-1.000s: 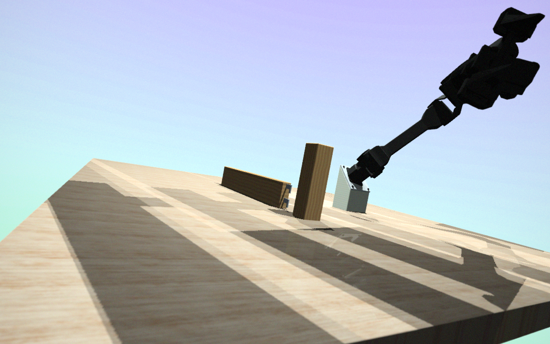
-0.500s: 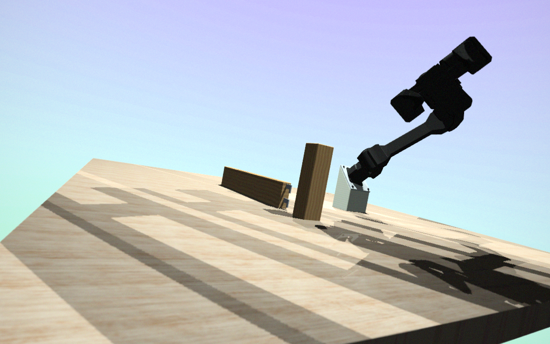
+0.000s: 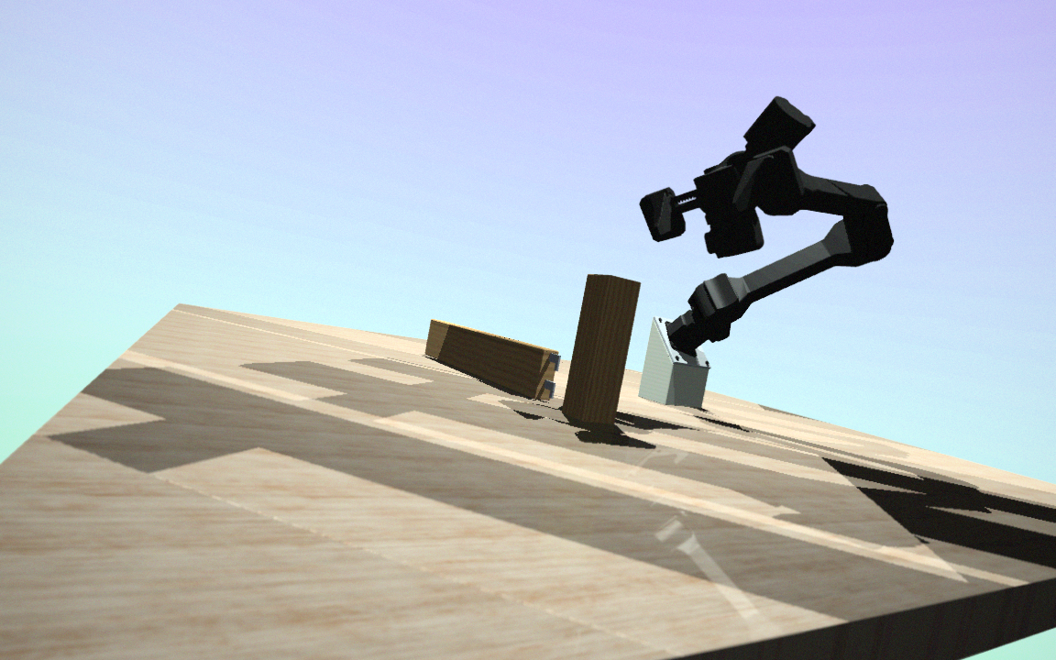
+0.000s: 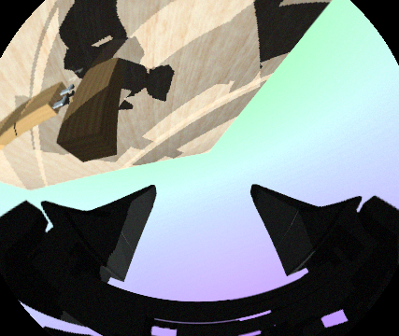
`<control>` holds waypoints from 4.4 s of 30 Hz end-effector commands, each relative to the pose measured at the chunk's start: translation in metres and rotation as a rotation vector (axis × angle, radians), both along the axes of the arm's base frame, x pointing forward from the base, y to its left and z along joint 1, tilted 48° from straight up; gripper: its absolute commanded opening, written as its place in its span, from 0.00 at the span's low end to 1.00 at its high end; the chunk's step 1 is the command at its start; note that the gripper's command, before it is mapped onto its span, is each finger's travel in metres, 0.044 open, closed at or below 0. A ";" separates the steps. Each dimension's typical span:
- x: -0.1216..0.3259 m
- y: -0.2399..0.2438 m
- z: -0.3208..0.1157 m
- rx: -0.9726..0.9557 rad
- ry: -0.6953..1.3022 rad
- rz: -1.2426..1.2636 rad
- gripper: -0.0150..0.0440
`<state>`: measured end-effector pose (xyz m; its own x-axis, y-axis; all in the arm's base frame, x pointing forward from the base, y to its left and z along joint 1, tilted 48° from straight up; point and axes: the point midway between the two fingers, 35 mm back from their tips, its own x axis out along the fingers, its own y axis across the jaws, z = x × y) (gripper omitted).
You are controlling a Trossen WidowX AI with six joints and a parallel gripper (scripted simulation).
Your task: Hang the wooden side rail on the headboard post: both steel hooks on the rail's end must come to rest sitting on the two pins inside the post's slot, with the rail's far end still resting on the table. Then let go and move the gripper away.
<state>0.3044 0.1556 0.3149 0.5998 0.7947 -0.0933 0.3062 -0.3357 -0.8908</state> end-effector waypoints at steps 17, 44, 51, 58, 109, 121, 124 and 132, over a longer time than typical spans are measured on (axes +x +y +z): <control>-0.024 -0.043 -0.142 -0.276 -0.016 0.194 1.00; -0.054 -0.047 -0.179 -0.312 -0.118 0.309 1.00; -0.040 -0.056 -0.182 -0.127 0.136 0.235 1.00; -0.029 -0.065 -0.193 0.115 0.505 0.141 1.00; -0.014 -0.070 -0.227 1.079 2.193 0.069 1.00; 0.031 -0.078 -0.246 1.323 2.591 -0.292 1.00; 0.047 -0.081 -0.255 1.437 2.753 -0.495 1.00; 0.071 -0.089 -0.274 1.737 3.058 -1.188 1.00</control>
<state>0.3696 0.0681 0.0465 0.2695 0.8961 -0.3527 0.1129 0.3343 0.9357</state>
